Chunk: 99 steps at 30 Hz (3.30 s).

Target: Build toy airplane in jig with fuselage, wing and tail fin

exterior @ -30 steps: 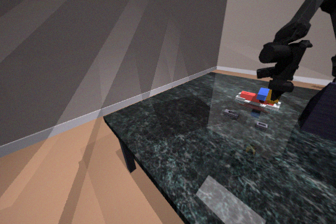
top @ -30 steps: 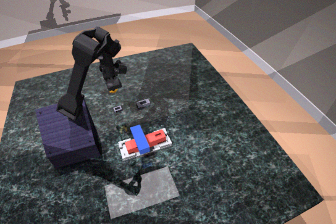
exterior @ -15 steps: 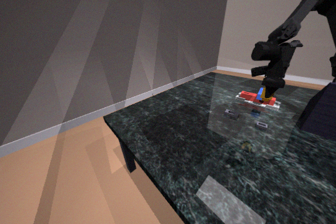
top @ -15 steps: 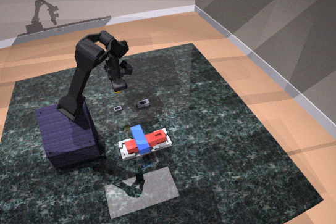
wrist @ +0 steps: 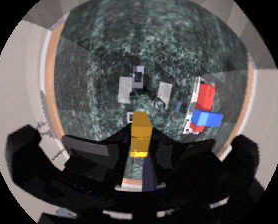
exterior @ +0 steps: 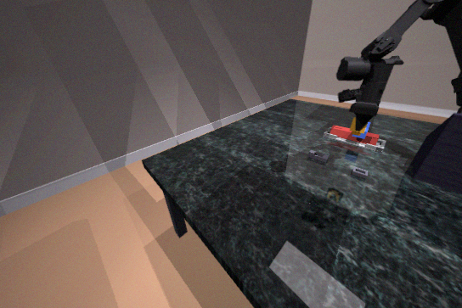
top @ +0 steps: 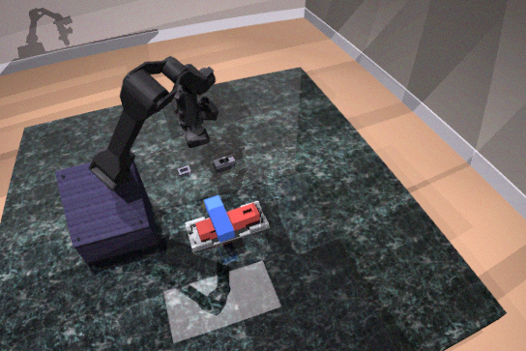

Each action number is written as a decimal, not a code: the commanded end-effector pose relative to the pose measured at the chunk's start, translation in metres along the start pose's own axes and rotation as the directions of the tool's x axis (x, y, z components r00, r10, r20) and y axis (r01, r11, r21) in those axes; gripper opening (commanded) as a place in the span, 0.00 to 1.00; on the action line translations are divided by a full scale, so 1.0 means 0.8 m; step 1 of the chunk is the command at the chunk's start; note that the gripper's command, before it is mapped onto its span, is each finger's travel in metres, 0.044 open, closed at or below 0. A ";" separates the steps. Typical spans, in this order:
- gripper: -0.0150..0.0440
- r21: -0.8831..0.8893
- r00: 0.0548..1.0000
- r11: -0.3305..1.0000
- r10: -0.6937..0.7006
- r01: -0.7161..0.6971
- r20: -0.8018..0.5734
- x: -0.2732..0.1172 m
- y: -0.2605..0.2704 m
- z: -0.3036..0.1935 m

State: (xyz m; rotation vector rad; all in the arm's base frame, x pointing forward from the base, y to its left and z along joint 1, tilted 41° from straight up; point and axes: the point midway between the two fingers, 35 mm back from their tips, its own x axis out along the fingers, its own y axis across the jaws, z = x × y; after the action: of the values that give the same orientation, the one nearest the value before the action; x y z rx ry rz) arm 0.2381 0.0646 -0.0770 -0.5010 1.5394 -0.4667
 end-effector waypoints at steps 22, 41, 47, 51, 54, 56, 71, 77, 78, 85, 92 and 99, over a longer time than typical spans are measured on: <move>0.25 -0.005 0.999 1.000 0.030 -0.030 0.017 0.003 -0.053 0.043; 0.25 -0.010 0.999 1.000 0.019 -0.018 0.032 0.009 -0.107 0.073; 0.25 -0.009 0.999 1.000 0.011 -0.011 0.035 0.011 -0.127 0.081; 0.25 -0.009 0.999 1.000 0.005 -0.005 0.036 0.013 -0.140 0.085; 0.25 -0.008 0.999 1.000 0.000 0.000 0.037 0.014 -0.151 0.088; 0.25 -0.008 0.999 1.000 -0.003 0.004 0.037 0.015 -0.158 0.090; 0.25 -0.005 0.999 0.999 -0.035 0.035 0.035 0.022 -0.212 0.100; 0.25 -0.004 0.998 0.999 -0.050 0.050 0.032 0.025 -0.235 0.102; 0.25 -0.004 0.998 0.999 -0.052 0.052 0.031 0.026 -0.239 0.102; 0.25 -0.002 0.997 0.998 -0.070 0.070 0.025 0.029 -0.265 0.102; 0.25 -0.002 0.996 0.996 -0.088 0.088 0.016 0.032 -0.292 0.100; 0.30 -0.001 0.995 0.995 -0.099 0.099 0.011 0.033 -0.306 0.098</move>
State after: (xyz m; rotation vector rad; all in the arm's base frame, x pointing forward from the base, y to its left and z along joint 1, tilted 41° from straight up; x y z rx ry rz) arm 0.3217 -0.1461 0.0360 -0.5769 1.5165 -0.5327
